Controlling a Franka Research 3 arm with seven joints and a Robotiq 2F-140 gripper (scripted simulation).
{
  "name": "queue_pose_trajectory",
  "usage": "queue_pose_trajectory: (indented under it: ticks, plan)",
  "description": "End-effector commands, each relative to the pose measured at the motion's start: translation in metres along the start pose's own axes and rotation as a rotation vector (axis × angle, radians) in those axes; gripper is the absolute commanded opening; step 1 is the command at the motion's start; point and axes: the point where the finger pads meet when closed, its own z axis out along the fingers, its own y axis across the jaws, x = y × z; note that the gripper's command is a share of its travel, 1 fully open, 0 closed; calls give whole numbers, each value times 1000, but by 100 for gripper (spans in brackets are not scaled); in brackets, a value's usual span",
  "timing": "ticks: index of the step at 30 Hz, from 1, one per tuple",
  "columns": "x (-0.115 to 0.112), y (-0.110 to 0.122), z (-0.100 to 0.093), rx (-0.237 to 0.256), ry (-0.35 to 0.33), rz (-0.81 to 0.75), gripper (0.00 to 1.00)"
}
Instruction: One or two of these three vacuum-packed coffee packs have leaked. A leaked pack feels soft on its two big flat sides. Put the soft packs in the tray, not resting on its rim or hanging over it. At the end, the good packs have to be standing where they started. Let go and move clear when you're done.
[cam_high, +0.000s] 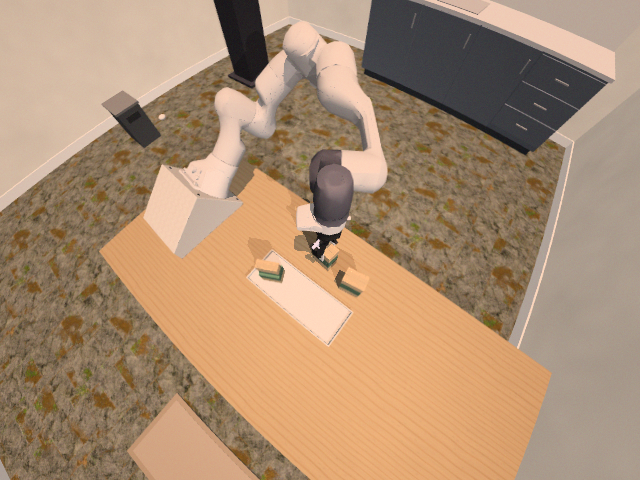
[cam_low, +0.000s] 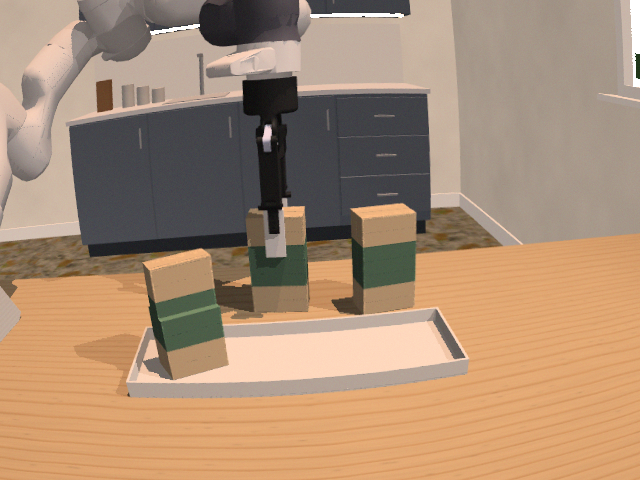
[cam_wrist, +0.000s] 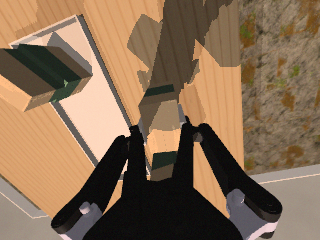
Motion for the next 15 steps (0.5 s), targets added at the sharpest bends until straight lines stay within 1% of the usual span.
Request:
queue_pose_trajectory:
  ticks: [1, 10, 11, 15]
  plan:
    - [-1, 0, 1, -2, -3, -5, 24]
    - [-1, 0, 1, -2, -3, -5, 24]
    - [-1, 0, 1, -2, -3, -5, 55]
    - [-1, 0, 1, -2, -3, -5, 55]
